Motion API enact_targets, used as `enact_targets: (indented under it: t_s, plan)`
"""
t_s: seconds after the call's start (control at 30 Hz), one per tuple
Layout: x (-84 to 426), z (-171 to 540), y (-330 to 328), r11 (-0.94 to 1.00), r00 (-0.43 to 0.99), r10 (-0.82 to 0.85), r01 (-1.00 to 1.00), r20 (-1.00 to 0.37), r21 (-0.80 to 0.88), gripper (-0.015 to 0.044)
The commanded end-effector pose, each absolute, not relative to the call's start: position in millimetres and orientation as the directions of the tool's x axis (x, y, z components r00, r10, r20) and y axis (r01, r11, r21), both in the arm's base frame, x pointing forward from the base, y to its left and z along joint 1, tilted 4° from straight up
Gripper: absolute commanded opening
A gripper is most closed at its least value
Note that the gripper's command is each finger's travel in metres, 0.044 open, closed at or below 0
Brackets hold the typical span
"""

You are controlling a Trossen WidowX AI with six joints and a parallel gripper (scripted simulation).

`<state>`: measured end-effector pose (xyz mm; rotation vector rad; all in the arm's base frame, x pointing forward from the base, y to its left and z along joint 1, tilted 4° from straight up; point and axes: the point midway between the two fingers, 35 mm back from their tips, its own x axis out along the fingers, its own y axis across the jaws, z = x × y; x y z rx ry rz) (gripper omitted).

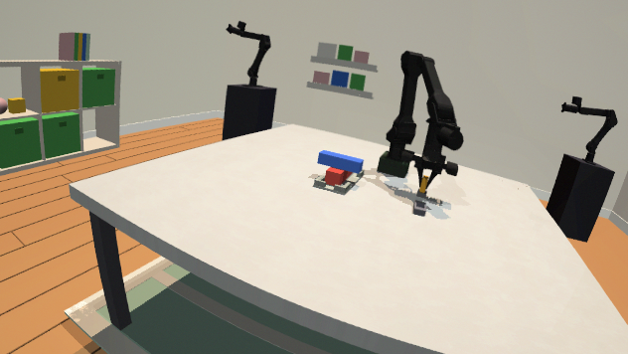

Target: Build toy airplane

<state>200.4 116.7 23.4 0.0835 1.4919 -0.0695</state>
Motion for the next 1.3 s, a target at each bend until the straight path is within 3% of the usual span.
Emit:
enact_targets:
  t_s: [0.0,1.27]
  plan:
    - [204,36,119,0.996,0.09,0.009,0.087,-0.996,0.017,0.0]
    - [191,152,116,0.995,0.093,0.015,0.098,-0.996,0.024,0.0]
